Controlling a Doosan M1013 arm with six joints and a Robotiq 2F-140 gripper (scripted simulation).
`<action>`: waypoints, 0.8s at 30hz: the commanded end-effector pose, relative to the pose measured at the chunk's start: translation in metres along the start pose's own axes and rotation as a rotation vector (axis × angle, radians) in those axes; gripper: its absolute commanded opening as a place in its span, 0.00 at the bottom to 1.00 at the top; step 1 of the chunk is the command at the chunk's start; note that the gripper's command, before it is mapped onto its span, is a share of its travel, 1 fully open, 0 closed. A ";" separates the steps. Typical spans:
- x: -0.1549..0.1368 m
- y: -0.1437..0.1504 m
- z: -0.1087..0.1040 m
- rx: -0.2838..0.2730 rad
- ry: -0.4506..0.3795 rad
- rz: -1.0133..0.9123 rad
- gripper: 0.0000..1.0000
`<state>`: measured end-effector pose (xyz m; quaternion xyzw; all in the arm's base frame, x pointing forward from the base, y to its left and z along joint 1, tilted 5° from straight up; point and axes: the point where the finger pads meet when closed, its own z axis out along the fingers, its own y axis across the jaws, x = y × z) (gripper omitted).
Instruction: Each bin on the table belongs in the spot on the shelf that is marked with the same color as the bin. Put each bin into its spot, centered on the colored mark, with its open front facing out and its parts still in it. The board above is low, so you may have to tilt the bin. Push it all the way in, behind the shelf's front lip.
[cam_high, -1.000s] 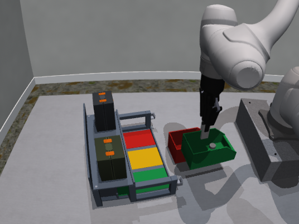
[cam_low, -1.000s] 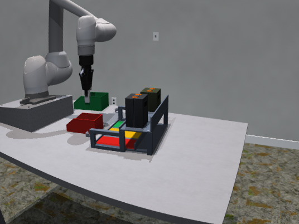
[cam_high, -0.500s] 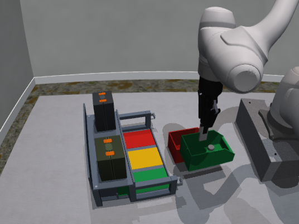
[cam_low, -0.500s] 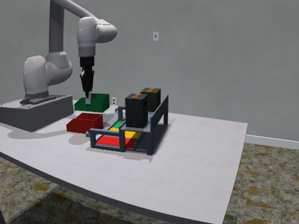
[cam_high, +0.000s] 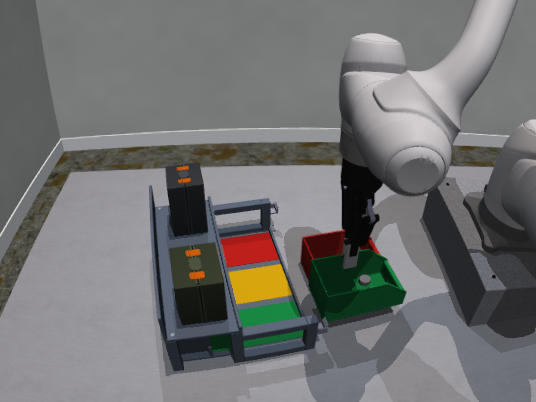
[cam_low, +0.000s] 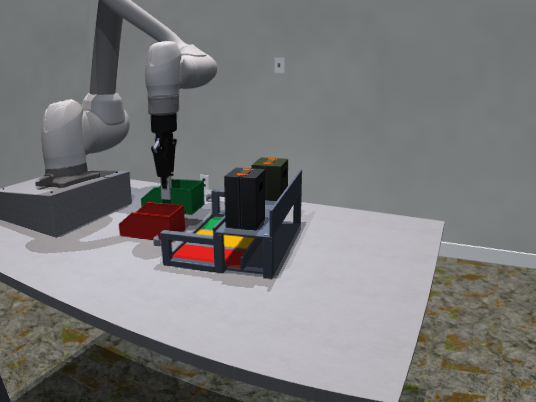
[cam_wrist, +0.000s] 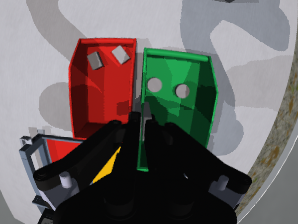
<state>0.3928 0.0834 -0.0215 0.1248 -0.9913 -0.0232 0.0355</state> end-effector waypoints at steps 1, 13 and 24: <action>-0.004 0.000 0.006 0.000 0.000 0.000 0.10; -0.011 0.000 0.016 0.000 0.000 0.000 0.10; -0.011 0.000 0.016 0.000 0.000 0.000 0.10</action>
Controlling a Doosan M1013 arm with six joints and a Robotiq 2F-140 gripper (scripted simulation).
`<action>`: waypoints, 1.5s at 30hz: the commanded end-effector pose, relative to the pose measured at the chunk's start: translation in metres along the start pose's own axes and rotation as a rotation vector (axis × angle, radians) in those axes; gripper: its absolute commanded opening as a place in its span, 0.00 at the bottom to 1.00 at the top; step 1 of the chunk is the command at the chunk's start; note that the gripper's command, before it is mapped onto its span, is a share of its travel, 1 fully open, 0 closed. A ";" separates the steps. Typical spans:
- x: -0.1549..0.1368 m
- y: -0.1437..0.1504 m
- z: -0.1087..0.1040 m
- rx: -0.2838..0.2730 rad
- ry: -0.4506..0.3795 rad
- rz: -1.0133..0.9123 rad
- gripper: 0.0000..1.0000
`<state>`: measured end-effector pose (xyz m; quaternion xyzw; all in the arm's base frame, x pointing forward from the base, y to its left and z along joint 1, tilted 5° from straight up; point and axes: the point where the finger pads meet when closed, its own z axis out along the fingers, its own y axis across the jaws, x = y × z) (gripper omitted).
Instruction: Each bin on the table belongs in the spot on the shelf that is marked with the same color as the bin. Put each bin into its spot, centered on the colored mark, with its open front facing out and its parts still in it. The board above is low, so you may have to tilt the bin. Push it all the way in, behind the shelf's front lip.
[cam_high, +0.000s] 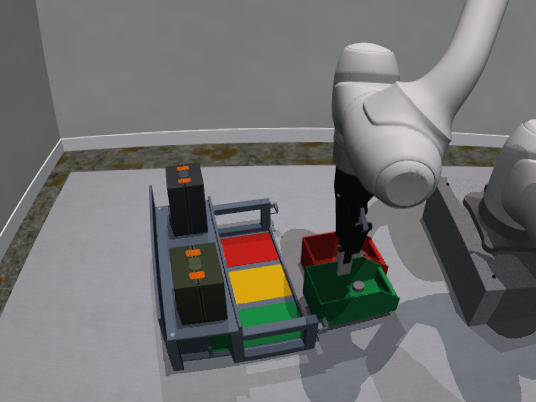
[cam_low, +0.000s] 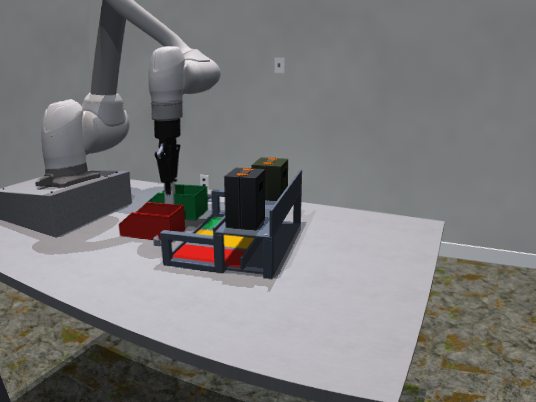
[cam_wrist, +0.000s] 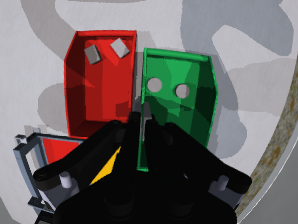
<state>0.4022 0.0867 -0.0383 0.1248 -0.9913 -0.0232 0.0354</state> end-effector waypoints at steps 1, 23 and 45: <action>0.000 0.000 0.000 0.000 0.000 0.000 0.10; -0.005 0.000 -0.004 -0.001 0.107 0.000 0.10; -0.007 0.000 -0.006 -0.002 0.166 0.000 0.10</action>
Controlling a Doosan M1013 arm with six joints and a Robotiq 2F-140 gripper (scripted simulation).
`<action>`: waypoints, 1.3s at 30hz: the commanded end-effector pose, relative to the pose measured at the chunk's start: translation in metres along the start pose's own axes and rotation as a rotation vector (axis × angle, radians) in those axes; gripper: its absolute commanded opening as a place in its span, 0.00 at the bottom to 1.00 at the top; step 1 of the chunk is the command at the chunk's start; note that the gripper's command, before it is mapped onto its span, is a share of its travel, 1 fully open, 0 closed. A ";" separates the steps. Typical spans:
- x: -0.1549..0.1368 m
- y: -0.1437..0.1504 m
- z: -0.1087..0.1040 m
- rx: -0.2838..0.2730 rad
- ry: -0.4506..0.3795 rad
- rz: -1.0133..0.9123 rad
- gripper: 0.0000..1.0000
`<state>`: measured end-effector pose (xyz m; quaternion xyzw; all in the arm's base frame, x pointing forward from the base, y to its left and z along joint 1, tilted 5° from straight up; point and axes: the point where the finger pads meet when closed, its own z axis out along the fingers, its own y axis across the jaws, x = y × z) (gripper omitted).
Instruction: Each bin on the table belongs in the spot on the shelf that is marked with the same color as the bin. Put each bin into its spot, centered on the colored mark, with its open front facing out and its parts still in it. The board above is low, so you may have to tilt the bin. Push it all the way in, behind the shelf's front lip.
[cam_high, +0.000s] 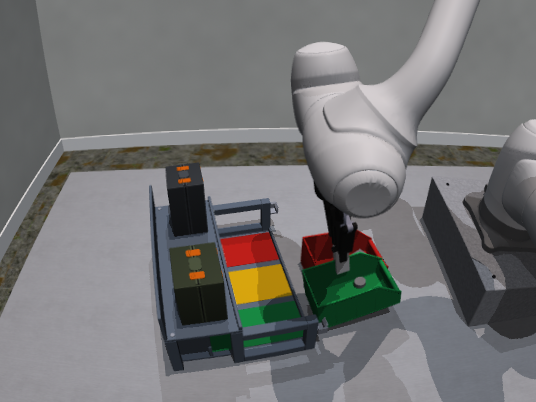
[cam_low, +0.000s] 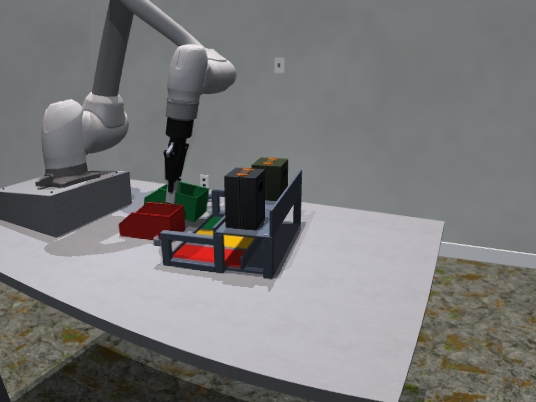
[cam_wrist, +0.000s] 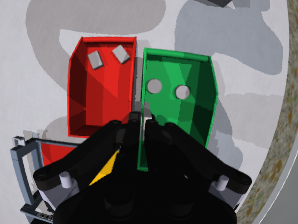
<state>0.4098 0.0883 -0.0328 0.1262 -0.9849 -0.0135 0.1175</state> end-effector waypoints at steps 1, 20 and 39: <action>0.000 0.000 0.000 0.000 0.000 0.000 0.10; 0.000 0.000 0.000 0.000 0.000 0.000 0.10; -0.005 0.000 -0.001 0.000 0.000 0.000 0.10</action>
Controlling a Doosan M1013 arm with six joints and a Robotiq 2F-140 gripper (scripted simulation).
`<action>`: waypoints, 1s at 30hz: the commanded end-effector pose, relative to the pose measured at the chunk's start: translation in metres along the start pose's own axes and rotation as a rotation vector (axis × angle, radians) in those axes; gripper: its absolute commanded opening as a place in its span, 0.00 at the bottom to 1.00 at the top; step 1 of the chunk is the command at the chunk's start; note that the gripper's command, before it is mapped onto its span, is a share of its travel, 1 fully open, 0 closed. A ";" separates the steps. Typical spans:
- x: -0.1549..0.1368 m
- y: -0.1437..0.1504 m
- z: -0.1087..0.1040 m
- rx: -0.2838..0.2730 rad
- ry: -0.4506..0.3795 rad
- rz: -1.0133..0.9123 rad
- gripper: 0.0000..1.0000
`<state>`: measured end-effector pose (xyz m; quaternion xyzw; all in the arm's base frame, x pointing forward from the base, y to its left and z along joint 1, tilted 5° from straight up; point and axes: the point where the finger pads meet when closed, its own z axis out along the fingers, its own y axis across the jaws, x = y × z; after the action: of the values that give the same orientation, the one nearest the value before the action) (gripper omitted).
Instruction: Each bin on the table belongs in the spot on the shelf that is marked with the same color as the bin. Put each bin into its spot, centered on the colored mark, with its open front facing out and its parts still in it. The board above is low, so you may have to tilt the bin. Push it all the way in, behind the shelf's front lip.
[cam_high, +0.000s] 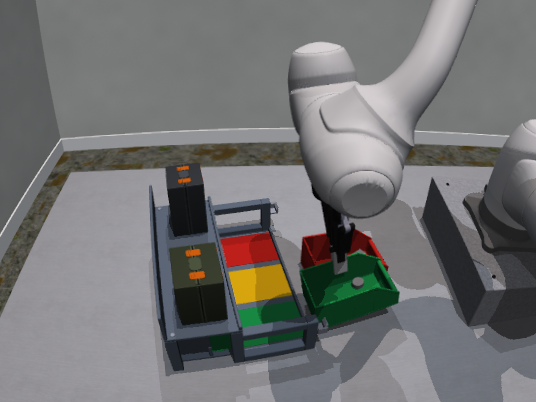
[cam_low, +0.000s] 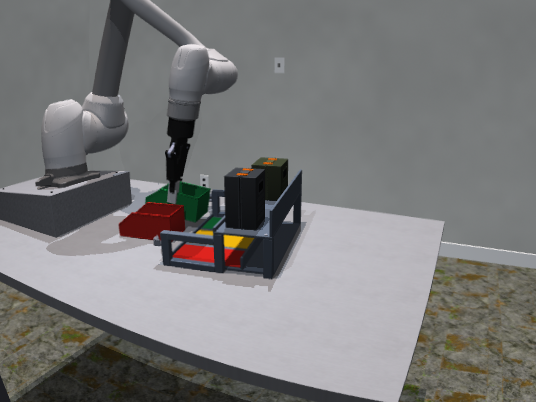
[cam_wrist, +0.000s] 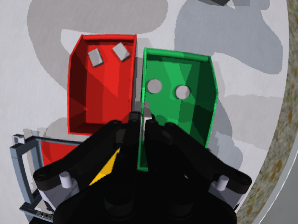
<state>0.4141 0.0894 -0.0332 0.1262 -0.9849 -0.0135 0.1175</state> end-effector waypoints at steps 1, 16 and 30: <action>-0.001 0.000 0.000 0.000 0.000 0.000 0.10; -0.010 0.000 -0.002 0.000 0.000 0.000 0.10; -0.021 0.000 -0.003 0.000 0.000 0.000 0.10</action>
<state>0.4336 0.0944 -0.0347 0.1262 -0.9849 -0.0135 0.1176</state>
